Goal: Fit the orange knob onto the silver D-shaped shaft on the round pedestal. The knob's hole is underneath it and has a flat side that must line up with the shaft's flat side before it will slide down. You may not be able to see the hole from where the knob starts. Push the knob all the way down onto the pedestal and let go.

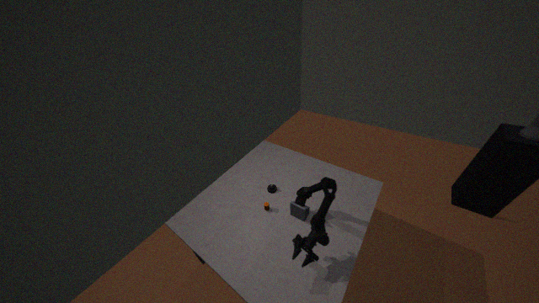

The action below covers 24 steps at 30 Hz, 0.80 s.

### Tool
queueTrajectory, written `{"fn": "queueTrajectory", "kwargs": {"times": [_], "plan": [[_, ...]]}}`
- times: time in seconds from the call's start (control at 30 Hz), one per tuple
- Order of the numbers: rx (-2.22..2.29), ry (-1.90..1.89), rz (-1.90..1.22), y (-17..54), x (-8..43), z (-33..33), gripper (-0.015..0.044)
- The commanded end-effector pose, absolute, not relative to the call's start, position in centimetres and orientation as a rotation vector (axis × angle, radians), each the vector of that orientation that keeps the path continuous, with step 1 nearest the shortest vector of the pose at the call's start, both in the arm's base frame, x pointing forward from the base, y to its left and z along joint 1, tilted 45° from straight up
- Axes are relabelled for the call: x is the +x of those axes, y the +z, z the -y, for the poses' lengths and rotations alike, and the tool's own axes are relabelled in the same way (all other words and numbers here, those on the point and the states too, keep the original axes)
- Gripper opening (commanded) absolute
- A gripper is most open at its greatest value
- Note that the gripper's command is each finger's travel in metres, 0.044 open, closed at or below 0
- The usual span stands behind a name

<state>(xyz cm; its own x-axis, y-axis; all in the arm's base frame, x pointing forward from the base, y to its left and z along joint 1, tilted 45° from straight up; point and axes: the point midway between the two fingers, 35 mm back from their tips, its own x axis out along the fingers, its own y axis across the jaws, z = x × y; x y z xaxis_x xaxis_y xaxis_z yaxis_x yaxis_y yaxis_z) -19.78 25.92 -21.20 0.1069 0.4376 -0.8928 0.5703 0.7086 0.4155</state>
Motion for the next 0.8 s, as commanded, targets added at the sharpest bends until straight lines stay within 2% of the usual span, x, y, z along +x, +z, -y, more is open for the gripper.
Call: {"fn": "queueTrajectory", "kwargs": {"times": [0.0, 0.1, 0.33, 0.77], "plan": [[0.862, -0.118, -1.519, -21.2, -19.8, -25.9, 0.0426], [0.782, -0.063, -1.453, -20.9, -17.7, -27.2, 0.044], [0.323, 0.079, -1.2, -18.9, -7.6, -30.8, 0.044], [-0.244, 0.1, -1.104, -15.7, 3.7, -30.5, 0.044]]}}
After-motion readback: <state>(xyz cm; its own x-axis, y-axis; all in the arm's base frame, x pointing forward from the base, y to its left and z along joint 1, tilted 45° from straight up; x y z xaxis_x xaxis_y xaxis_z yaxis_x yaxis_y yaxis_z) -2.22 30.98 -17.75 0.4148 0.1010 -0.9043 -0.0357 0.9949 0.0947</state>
